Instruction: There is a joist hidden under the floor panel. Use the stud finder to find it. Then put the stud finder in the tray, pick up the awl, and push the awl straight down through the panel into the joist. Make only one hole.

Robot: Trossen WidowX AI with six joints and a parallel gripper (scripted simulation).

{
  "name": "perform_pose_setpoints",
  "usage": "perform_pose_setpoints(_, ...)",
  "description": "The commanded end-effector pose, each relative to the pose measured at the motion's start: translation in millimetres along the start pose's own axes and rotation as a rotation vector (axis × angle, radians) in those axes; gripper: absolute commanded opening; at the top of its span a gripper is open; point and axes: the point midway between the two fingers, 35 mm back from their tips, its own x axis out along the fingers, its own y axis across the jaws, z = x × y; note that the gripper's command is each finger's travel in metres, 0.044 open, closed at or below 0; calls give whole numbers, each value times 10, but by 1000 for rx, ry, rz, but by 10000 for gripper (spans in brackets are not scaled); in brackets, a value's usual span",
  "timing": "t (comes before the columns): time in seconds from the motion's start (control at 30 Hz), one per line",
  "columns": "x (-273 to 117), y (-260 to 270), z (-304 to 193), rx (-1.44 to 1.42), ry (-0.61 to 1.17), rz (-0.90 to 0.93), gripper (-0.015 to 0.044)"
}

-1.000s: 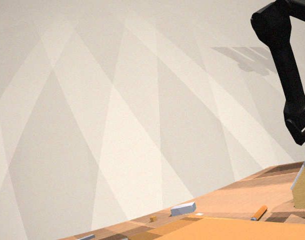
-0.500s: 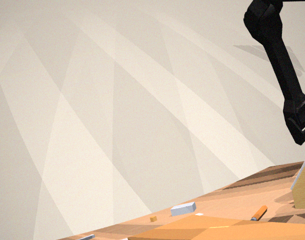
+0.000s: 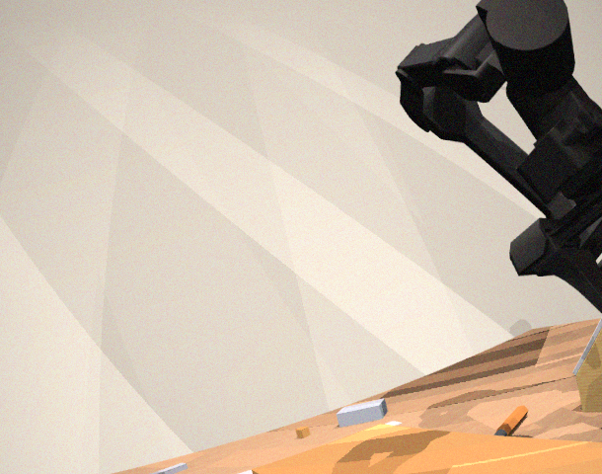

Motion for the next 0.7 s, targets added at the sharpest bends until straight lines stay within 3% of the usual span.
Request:
perform_pose_setpoints(0.0,-133,-698,-31,495,-31,-28,440)
perform_pose_setpoints(0.3,-259,-1689,-361,1296,-103,-68,440)
perform_pose_setpoints(0.67,-304,-2550,-1179,2291,-280,-140,440)
